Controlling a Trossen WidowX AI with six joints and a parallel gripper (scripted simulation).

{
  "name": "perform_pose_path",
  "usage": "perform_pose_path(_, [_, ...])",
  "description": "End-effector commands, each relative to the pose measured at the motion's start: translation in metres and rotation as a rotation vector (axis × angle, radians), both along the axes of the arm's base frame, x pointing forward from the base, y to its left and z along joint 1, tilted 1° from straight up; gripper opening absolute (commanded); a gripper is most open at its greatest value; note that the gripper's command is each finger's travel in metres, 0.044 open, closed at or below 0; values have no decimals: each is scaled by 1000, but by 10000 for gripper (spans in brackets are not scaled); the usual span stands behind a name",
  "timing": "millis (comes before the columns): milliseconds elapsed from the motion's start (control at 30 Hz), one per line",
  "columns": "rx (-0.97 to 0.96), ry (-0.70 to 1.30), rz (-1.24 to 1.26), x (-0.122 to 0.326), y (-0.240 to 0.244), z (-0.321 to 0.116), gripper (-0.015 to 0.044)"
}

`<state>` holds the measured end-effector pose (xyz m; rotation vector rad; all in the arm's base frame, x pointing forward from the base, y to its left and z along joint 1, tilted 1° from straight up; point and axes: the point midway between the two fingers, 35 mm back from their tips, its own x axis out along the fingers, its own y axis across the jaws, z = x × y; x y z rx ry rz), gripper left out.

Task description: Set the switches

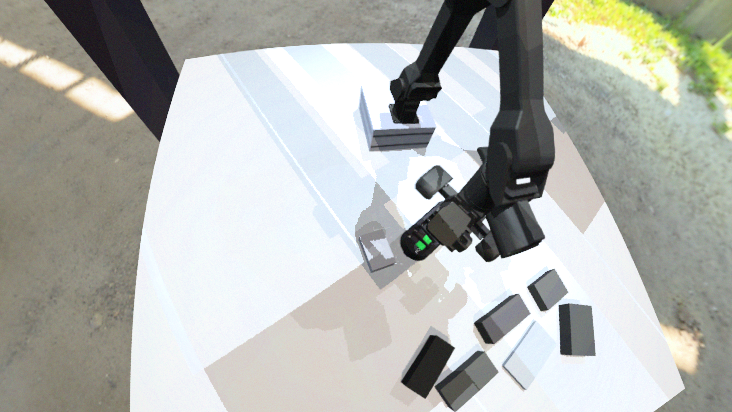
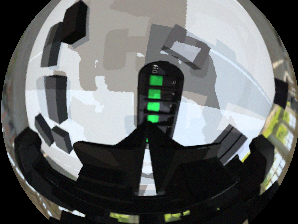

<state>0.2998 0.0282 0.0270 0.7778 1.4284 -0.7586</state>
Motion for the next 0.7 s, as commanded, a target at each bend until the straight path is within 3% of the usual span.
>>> perform_pose_path(0, [4, -5, -3, 21, 14, -14, 0])
perform_pose_path(667, [1, -1, 0, 21, 14, -16, 0])
